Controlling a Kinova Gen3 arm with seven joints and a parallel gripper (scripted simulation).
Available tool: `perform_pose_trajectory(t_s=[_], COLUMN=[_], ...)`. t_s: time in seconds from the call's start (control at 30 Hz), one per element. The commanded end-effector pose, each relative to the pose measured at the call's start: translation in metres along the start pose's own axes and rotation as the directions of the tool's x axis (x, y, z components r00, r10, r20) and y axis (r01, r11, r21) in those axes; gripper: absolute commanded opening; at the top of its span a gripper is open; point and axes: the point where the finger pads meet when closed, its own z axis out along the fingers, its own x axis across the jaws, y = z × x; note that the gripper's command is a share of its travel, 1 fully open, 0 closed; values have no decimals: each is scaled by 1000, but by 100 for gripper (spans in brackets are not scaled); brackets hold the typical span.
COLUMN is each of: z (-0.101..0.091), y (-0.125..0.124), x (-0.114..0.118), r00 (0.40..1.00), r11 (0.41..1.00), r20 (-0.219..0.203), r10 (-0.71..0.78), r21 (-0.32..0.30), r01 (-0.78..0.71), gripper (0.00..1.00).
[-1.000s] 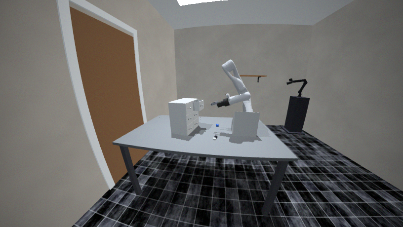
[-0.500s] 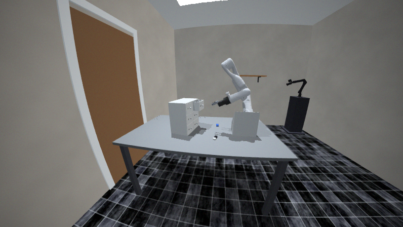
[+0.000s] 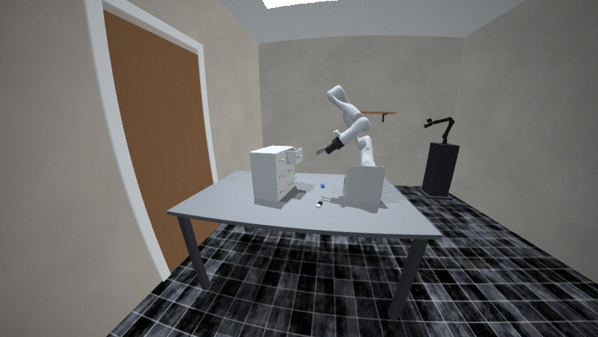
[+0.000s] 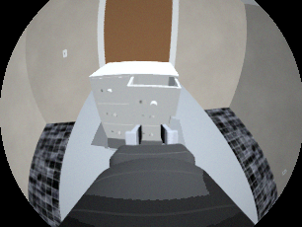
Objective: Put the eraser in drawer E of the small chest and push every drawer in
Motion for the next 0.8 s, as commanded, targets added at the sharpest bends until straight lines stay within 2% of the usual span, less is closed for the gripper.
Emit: perform_pose_trajectory(t_s=[0.0,0.2,0.27,0.4,0.77], z=[-4,-18,-18,-28,-57], y=[-12,-16,-16,-19,-28], x=[5,5,5,5,6], r00=[998,998,998,998,998], r11=[997,979,979,954,822], r20=[-1,-1,-1,-1,0], r10=[59,59,59,59,59], r21=[-58,-196,-196,-295,-567], r01=[-59,-58,-58,-57,-49], gripper=[67,67,67,67,67])
